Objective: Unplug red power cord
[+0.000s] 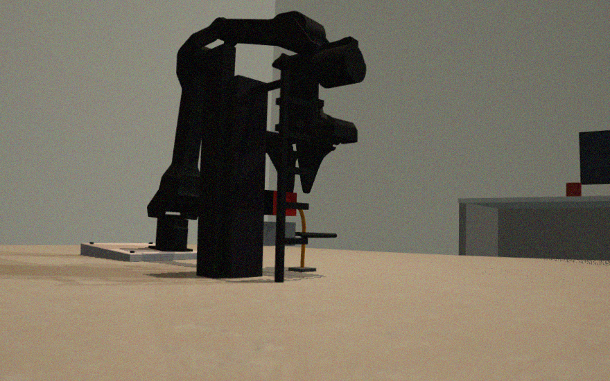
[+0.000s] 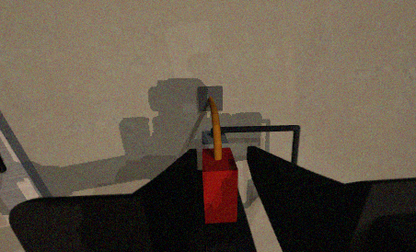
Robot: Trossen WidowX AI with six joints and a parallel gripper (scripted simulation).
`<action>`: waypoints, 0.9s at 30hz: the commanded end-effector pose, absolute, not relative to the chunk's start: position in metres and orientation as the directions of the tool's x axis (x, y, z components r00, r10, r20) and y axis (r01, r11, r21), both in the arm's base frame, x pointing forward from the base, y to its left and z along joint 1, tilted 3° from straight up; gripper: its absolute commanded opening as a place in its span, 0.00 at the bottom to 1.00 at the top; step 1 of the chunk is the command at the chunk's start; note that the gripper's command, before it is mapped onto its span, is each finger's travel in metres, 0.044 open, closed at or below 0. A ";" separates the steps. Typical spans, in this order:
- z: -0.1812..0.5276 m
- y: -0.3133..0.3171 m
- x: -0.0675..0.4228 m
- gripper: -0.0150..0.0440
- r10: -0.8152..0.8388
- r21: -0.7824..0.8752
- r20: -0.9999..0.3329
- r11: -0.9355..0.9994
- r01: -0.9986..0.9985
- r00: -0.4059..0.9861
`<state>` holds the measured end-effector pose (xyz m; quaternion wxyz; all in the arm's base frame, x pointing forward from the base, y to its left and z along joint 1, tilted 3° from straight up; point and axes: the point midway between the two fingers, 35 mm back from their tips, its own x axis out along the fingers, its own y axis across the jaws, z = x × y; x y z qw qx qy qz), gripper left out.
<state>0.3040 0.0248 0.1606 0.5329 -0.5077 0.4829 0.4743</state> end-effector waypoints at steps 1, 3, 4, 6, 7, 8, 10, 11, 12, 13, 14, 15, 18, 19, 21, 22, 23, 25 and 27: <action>0.160 0.018 0.303 0.53 0.011 -0.081 -0.997 0.031 -0.996 0.082; 0.160 0.015 0.303 0.53 0.011 -0.081 -0.997 0.031 -0.996 0.082; 0.160 0.013 0.303 0.53 0.011 -0.081 -0.997 0.031 -0.996 0.082; 0.160 0.010 0.303 0.53 0.010 -0.081 -0.997 0.031 -0.996 0.082; 0.160 0.008 0.303 0.53 0.010 -0.081 -0.997 0.031 -0.996 0.082; 0.160 0.007 0.303 0.53 0.010 -0.082 -0.997 0.031 -0.996 0.082; 0.160 0.004 0.302 0.53 0.010 -0.082 -0.997 0.031 -0.996 0.082; 0.160 0.002 0.302 0.53 0.010 -0.082 -0.997 0.031 -0.996 0.082; 0.160 0.001 0.302 0.53 0.010 -0.082 -0.997 0.031 -0.996 0.082; 0.160 0.000 0.302 0.53 0.010 -0.082 -0.997 0.031 -0.996 0.082; 0.160 0.000 0.302 0.53 0.010 -0.082 -0.997 0.031 -0.996 0.082; 0.159 0.000 0.302 0.53 0.010 -0.082 -0.997 0.031 -0.996 0.082; 0.157 0.000 0.302 0.53 0.010 -0.082 -0.997 0.031 -0.996 0.082; 0.155 0.000 0.303 0.53 0.010 -0.082 -0.997 0.031 -0.996 0.082; 0.152 0.000 0.303 0.53 0.010 -0.082 -0.997 0.031 -0.996 0.082; 0.151 0.000 0.303 0.53 0.010 -0.082 -0.997 0.031 -0.996 0.082; 0.149 0.000 0.303 0.53 0.010 -0.082 -0.997 0.031 -0.996 0.082; 0.148 0.000 0.303 0.53 0.010 -0.082 -0.997 0.031 -0.996 0.082; 0.151 0.000 0.303 0.44 0.008 -0.083 -0.997 0.035 -0.996 0.083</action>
